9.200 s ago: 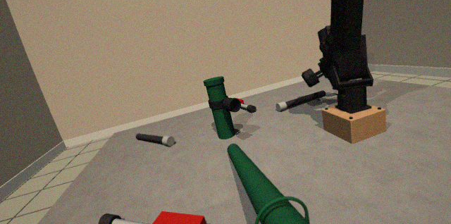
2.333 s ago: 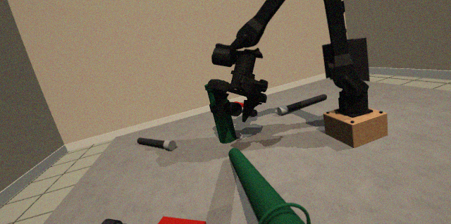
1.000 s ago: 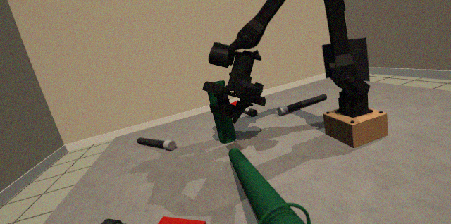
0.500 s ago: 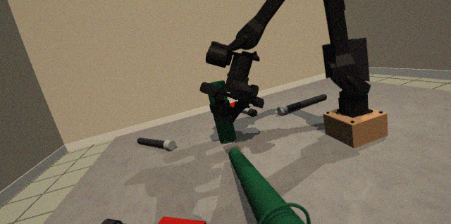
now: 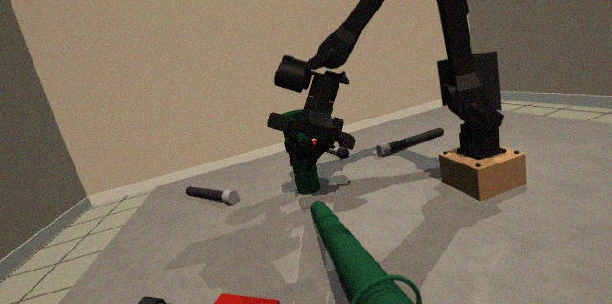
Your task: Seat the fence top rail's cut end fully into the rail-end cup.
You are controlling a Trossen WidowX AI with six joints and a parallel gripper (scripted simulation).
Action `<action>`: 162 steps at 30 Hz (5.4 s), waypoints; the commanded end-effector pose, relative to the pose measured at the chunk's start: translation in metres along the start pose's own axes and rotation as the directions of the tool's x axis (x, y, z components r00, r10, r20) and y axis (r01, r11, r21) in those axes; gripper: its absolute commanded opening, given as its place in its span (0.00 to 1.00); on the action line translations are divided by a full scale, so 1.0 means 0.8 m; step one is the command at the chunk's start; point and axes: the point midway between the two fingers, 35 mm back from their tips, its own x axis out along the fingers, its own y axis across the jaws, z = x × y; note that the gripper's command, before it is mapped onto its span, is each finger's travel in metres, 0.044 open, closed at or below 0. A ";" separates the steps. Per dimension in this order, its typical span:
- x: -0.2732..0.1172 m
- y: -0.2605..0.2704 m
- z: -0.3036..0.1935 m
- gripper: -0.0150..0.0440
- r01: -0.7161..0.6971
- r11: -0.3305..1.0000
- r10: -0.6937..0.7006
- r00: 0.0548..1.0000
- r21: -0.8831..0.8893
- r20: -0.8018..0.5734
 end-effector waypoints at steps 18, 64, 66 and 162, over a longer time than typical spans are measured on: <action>0.000 0.000 -0.001 0.25 0.000 1.000 0.000 1.000 -0.001 -0.005; -0.083 -0.057 0.118 1.00 -0.021 0.772 -0.002 0.999 0.636 0.036; -0.096 -0.062 0.135 1.00 -0.034 0.660 -0.001 0.999 0.750 0.046; 0.001 -0.003 0.219 1.00 0.494 -0.869 0.494 0.869 -0.018 0.012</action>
